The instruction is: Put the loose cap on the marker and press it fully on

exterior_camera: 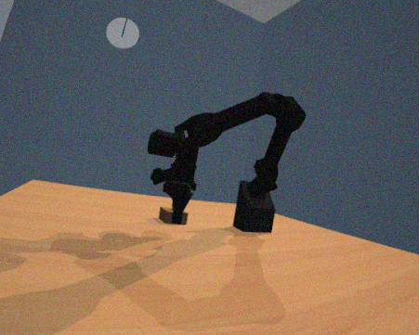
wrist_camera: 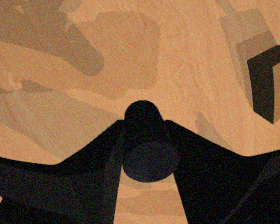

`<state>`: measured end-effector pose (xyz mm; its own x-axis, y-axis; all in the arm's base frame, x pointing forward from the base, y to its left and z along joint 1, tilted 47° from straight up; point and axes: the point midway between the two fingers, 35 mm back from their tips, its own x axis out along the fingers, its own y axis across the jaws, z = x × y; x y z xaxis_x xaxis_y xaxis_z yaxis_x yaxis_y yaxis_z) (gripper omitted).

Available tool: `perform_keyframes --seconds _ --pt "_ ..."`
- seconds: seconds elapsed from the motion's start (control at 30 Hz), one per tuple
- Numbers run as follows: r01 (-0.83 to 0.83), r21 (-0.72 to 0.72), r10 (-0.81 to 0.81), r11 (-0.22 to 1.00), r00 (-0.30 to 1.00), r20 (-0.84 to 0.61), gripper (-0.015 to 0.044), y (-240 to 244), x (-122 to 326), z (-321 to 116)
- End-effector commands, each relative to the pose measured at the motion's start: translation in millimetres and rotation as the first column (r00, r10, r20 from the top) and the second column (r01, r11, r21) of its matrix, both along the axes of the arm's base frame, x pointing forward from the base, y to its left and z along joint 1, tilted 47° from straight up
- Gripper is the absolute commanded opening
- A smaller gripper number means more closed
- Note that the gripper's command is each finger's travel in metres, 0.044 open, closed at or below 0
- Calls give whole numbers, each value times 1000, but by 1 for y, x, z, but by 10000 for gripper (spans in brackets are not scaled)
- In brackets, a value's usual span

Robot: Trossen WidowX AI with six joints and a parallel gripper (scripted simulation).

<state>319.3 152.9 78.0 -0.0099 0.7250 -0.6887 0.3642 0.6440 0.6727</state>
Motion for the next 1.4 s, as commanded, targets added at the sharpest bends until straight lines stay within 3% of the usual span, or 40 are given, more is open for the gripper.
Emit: perform_keyframes --seconds 0.0,0.3,1.37 --pt "-4 5 4 1000 1000 8 0 -7 1 9" --pt "1 2 -1 1000 1000 5 0 -19 1 13" --pt "9 -32 -9 999 1000 -1 0 -134 -6 -54"
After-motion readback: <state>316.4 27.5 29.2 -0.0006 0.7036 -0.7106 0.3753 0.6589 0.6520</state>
